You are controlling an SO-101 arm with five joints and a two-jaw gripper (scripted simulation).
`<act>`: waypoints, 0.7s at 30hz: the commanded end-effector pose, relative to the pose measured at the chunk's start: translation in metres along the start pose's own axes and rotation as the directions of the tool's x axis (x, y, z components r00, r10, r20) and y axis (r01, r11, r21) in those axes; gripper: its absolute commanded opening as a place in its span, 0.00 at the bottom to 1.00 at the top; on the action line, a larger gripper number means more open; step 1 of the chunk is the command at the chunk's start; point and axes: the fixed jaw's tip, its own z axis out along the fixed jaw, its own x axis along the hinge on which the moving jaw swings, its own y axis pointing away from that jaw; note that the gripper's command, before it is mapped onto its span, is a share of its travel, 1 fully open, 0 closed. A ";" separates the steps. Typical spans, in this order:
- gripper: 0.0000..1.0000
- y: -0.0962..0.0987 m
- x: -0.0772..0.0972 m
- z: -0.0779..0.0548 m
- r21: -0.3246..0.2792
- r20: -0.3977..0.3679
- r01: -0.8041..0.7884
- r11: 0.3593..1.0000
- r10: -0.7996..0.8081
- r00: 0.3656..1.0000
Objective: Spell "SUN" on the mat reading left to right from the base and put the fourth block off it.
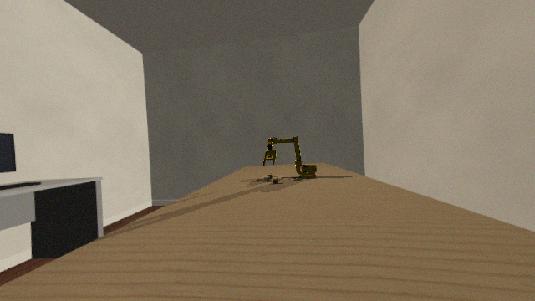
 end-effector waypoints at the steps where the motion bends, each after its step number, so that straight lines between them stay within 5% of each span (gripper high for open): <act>1: 0.33 -0.006 -0.001 -0.014 0.081 0.003 0.001 0.997 -0.001 1.000; 21: 0.33 -0.007 -0.001 -0.019 0.110 0.003 0.001 0.994 -0.001 1.000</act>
